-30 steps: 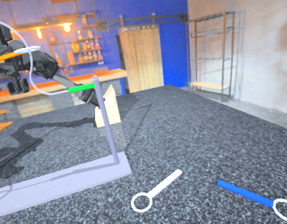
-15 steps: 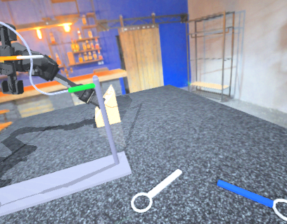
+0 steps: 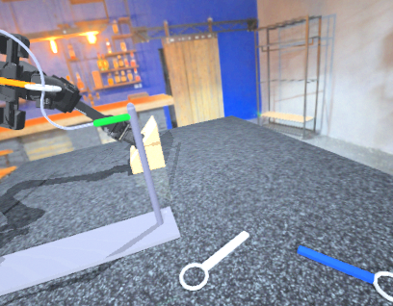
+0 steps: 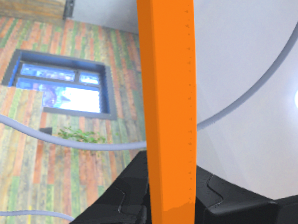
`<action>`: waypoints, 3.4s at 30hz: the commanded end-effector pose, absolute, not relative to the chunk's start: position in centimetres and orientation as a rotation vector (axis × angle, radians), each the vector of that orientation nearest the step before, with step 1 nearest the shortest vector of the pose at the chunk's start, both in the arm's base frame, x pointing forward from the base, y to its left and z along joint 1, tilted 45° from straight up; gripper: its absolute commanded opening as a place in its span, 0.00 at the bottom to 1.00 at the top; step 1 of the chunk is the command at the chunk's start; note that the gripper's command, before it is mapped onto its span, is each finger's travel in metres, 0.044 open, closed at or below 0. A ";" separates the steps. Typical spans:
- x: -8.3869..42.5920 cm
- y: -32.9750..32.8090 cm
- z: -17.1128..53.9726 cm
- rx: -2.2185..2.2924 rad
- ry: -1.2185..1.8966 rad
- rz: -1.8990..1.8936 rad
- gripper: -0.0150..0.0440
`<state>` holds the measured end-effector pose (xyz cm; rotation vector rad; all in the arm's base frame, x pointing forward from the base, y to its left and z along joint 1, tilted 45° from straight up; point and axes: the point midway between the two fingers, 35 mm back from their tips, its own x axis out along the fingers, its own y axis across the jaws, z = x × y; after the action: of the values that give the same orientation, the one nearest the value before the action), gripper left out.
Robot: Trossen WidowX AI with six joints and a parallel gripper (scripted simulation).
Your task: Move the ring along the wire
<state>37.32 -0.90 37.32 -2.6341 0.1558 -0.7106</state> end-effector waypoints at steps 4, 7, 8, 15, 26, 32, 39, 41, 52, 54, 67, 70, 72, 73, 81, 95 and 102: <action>37.3 -0.8 37.4 -2.693 0.129 -0.720 0.00; 37.2 -0.9 37.4 -2.713 0.122 -0.723 0.00; 37.2 -0.9 37.3 -2.716 0.121 -0.723 0.00; 37.2 -1.6 37.2 -2.716 0.121 -0.725 0.00; 36.9 -3.8 36.2 -2.602 0.158 -0.715 0.00; 36.7 -5.2 35.4 -2.503 0.188 -0.705 0.00; 36.5 -7.1 33.8 -2.348 0.232 -0.687 0.00; 36.4 -7.6 33.3 -2.301 0.245 -0.681 0.00; 36.9 -10.3 30.3 -2.059 0.258 -0.571 0.00; 36.9 -10.7 29.6 -2.011 0.263 -0.558 0.00; 36.7 -12.2 24.9 -1.700 0.313 -0.516 0.00; 36.7 -12.3 23.7 -1.625 0.323 -0.507 0.00; 36.7 -12.3 22.9 -1.575 0.330 -0.500 0.00; 36.7 -12.3 22.5 -1.550 0.334 -0.497 0.00; 36.6 -12.0 19.4 -1.353 0.358 -0.469 0.00; 36.8 -10.1 14.6 -1.044 0.390 -0.422 0.00; 36.9 -8.9 12.9 -0.928 0.400 -0.403 0.00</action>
<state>36.94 -9.44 13.78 -0.9717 0.3898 -0.4116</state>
